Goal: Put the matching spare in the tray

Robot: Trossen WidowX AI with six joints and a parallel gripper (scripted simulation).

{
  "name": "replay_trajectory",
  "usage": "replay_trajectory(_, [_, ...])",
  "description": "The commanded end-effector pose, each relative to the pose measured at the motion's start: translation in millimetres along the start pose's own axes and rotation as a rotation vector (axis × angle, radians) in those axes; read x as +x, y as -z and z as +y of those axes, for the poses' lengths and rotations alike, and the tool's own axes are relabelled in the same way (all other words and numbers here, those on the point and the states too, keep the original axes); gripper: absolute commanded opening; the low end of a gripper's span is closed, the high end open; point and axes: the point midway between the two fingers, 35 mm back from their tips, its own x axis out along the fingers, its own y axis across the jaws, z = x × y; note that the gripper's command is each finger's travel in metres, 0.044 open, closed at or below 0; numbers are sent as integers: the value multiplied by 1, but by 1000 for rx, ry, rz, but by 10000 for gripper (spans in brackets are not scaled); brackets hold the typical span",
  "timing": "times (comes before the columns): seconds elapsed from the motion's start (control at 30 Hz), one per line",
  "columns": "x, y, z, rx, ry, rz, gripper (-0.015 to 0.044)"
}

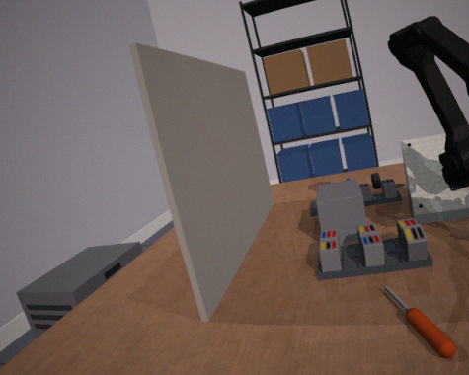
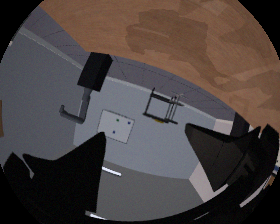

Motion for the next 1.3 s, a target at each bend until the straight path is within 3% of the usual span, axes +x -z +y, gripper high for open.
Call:
replay_trajectory(0.0, [0, 0, 0, 0, 0, 0, 426])
replay_trajectory(0.27, [-2, -9, 4, -11, -3, -39, 440])
replay_trajectory(0.57, [-50, -102, 36, -109, 19, -461, 440])
replay_trajectory(0.93, [-173, -192, 50, -126, 148, -914, 440])
replay_trajectory(1.27, [-326, -215, 27, -34, 288, -1237, 440])
